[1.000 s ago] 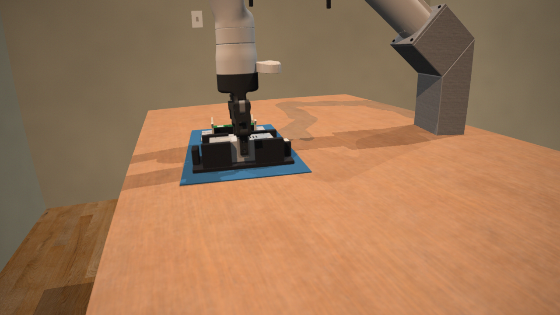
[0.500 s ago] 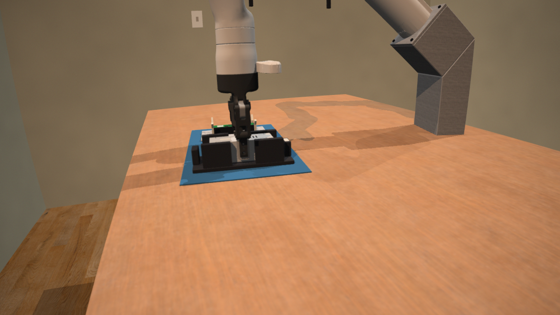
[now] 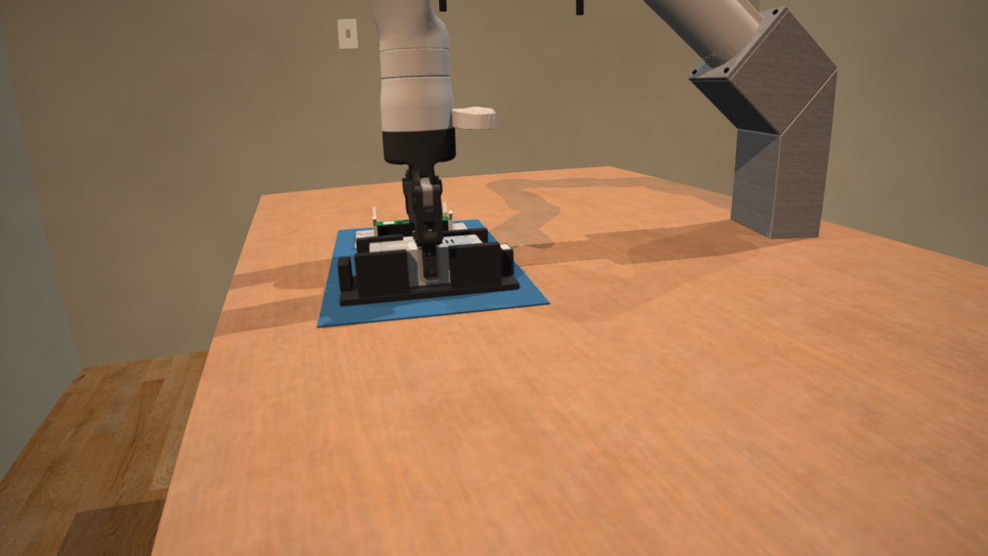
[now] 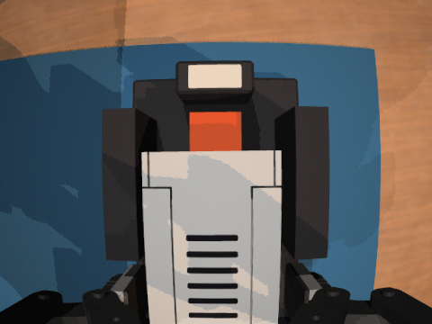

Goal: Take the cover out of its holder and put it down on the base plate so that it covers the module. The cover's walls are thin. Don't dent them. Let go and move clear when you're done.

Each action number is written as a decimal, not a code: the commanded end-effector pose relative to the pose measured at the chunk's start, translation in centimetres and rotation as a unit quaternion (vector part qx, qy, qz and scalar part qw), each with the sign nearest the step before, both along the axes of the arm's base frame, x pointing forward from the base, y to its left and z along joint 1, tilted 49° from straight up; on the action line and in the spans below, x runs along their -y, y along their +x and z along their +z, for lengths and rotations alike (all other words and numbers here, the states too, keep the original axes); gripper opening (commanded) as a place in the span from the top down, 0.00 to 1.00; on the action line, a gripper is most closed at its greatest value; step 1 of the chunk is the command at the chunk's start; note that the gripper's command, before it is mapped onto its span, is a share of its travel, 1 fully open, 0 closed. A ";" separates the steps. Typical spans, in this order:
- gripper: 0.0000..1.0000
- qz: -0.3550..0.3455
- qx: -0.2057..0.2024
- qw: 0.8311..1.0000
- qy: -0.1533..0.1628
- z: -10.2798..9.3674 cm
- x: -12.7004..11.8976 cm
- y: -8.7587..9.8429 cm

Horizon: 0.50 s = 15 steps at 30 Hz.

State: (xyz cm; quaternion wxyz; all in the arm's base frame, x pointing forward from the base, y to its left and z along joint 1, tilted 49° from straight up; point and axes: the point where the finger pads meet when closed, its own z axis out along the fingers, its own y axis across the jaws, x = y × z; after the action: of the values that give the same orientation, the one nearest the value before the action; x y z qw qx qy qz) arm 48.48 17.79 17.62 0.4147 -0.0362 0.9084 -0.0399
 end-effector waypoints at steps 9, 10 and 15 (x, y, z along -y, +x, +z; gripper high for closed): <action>1.00 0.000 0.000 1.000 0.000 0.0 0.0 0.0; 1.00 0.000 0.000 1.000 0.000 0.0 0.0 0.0; 1.00 0.000 0.000 1.000 0.000 0.0 0.0 0.0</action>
State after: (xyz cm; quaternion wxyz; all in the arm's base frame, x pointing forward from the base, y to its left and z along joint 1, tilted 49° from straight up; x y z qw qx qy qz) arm 48.48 17.78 17.62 0.4147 -0.0361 0.9084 -0.0399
